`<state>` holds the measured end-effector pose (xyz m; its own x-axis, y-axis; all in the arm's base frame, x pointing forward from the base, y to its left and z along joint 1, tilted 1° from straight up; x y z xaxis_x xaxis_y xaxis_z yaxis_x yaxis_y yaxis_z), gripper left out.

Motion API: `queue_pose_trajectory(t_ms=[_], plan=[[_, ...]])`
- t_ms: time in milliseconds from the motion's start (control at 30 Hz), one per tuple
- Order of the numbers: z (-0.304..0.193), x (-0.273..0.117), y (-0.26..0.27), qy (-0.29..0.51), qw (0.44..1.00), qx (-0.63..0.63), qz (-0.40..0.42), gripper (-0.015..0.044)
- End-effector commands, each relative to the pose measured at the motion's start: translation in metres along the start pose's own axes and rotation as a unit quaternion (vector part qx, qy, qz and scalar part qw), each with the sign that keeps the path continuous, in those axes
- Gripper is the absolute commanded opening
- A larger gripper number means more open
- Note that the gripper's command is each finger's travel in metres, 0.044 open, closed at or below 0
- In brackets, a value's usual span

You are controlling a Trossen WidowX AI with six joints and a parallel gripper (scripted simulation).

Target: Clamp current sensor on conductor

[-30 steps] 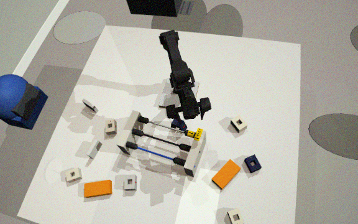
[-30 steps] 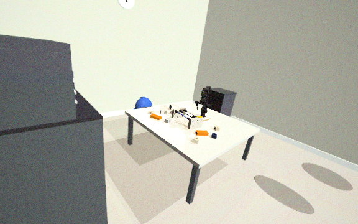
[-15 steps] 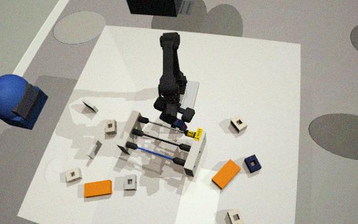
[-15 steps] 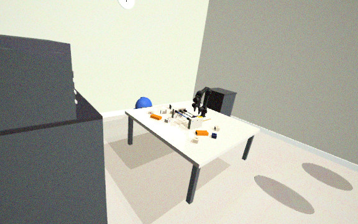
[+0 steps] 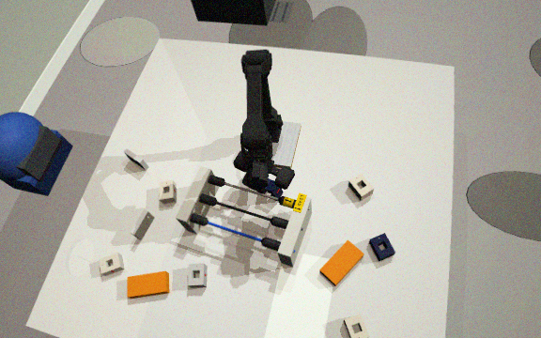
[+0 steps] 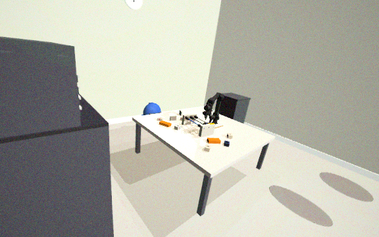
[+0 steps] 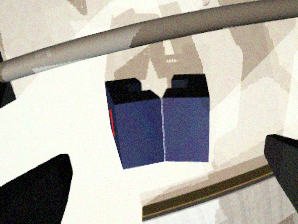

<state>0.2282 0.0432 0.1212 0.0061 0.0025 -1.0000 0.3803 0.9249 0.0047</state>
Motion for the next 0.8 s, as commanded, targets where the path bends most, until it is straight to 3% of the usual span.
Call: queue_pose_trajectory(t_ms=[0, 600, 767], plan=[[-0.001, 0.008, -0.001, 0.002, 1.000, 0.002, -0.003, 0.0440], [-0.003, 0.035, -0.002, 0.002, 1.000, 0.002, -0.003, 0.0440], [-0.001, 0.030, -0.001, 0.001, 1.000, 0.000, 0.000, 0.0309]])
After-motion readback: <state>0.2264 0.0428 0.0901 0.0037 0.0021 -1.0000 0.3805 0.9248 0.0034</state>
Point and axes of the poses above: the point midway between the two fingers, 35 mm back from their tips, its own x axis out along the fingers, its own y axis across the jaws, z = x × y, the point moved 1 cm from there along -x, back along the fingers, and after that the axes turned 6 degrees about x, right-handed, at the moved point
